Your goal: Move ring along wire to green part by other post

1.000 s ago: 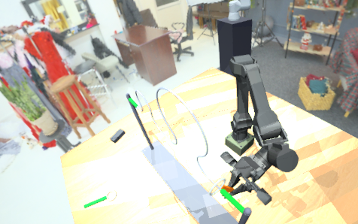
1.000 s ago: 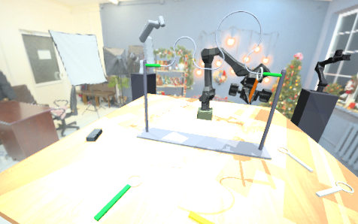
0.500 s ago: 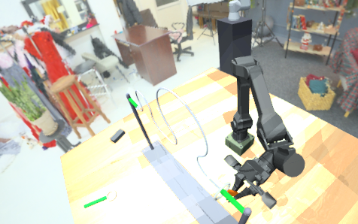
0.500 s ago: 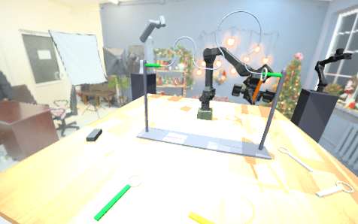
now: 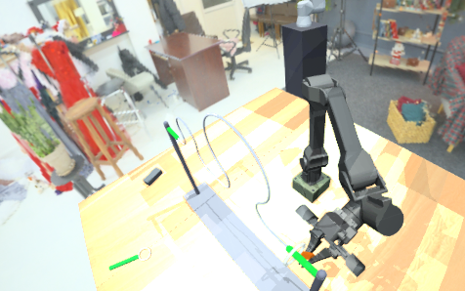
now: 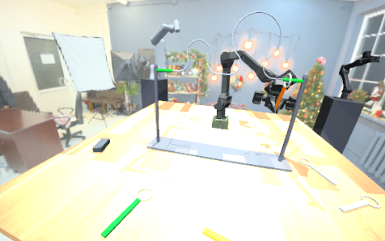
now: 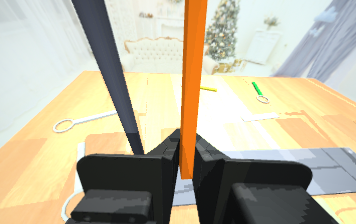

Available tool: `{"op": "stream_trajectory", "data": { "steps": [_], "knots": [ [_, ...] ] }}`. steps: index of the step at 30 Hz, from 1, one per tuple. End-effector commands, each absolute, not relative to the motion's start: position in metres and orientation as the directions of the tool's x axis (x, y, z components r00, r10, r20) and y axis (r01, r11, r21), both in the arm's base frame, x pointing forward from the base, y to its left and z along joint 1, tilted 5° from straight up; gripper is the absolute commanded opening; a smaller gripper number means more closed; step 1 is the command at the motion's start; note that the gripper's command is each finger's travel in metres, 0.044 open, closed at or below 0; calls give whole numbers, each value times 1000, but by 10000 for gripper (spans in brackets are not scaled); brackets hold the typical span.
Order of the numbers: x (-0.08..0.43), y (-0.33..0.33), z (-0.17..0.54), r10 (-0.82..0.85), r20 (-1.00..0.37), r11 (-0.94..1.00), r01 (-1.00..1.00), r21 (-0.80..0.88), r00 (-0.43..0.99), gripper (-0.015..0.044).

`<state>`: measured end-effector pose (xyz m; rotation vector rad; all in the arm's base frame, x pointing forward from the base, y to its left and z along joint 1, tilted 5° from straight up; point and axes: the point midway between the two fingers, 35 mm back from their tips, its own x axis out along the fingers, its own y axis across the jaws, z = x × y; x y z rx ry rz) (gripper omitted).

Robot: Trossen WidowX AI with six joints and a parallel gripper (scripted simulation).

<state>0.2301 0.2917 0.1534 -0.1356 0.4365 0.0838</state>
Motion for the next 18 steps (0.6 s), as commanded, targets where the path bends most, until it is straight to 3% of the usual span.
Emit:
{"op": "stream_trajectory", "data": {
  "steps": [1, 18],
  "knots": [
    [231, 293, 153, 48, -421, 989, -103, -108, 906, -150],
    [231, 293, 141, 48, -421, 989, -103, -108, 906, -150]
  ]
}}
